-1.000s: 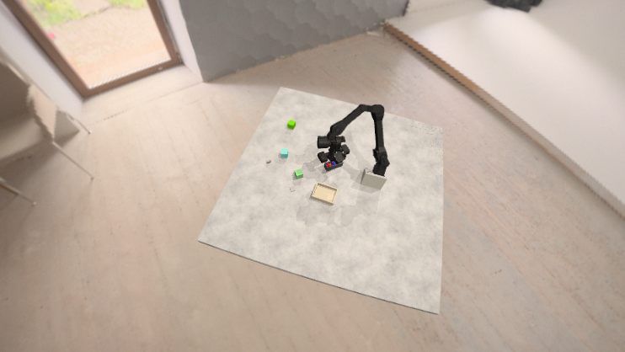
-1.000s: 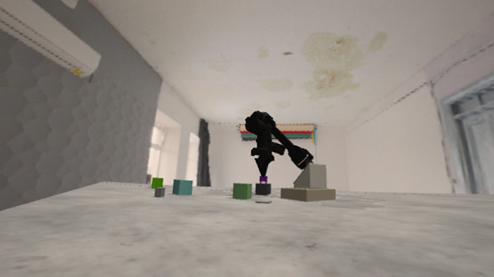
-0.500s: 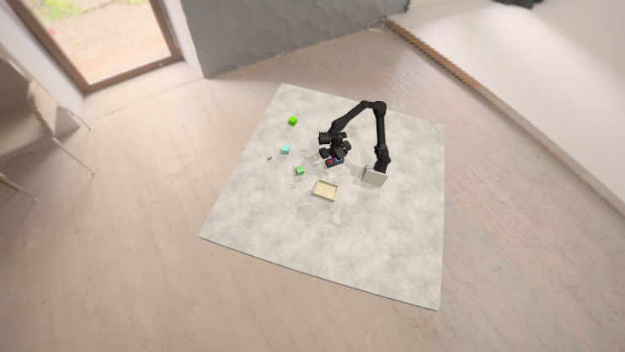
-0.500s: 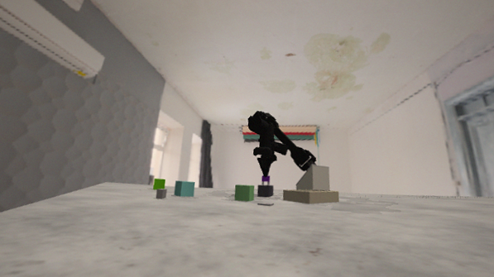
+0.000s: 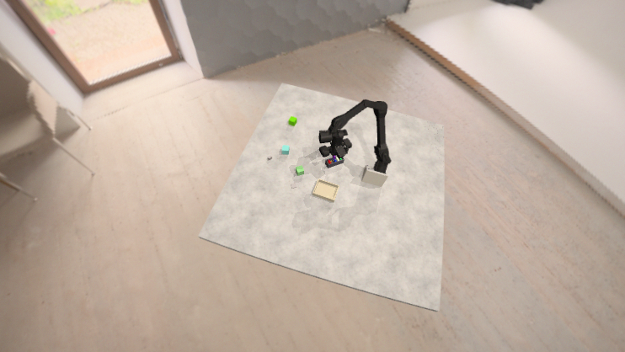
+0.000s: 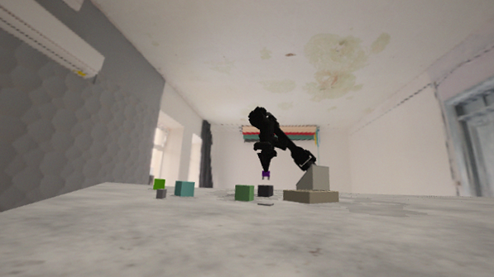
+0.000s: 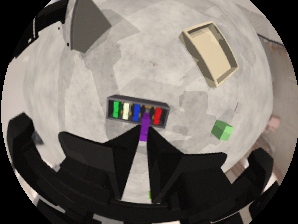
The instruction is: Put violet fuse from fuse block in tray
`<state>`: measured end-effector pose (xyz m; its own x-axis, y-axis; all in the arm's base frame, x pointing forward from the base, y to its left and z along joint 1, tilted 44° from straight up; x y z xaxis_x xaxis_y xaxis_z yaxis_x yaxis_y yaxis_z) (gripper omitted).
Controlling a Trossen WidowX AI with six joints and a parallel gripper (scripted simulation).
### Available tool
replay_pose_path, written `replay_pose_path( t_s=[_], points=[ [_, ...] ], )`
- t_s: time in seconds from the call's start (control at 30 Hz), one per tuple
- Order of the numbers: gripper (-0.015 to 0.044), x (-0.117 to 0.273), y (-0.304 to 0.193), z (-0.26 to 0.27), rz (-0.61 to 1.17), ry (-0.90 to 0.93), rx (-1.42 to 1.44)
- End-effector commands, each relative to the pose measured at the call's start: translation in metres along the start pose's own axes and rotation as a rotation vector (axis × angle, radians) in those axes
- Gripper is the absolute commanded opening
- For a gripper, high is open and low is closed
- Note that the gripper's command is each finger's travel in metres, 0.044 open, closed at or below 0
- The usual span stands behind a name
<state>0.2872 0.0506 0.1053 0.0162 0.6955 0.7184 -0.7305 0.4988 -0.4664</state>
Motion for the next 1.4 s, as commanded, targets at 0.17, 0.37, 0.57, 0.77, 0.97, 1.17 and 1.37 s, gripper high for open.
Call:
replay_pose_path(
  t_s=[0.17,0.37,0.57,0.77,0.97,1.17,1.37],
  points=[
    [0.0,0.006,0.002,-0.008,-0.003,-0.012,-0.008],
    [0.0,0.01,0.018,-0.036,-0.008,-0.022,-0.007],
    [0.0,0.012,0.039,-0.063,-0.012,-0.027,-0.006],
    [0.0,0.014,0.063,-0.089,-0.014,-0.03,-0.006],
    [0.0,0.014,0.09,-0.112,-0.014,-0.029,-0.007],
    [0.0,0.012,0.12,-0.132,-0.012,-0.025,-0.009],
    [0.0,0.01,0.138,-0.143,-0.009,-0.022,-0.011]
  ],
)
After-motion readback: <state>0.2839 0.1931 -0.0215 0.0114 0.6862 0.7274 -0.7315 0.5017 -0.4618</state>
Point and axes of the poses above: the point midway between the two fingers, 35 mm back from their tips, its own x axis back along the fingers, its own z axis across the jaws, y = z × x, the point moved 9 cm from there along x, back along the fingers, and after that the axes turned 9 degrees about x, right-handed, at the moved point
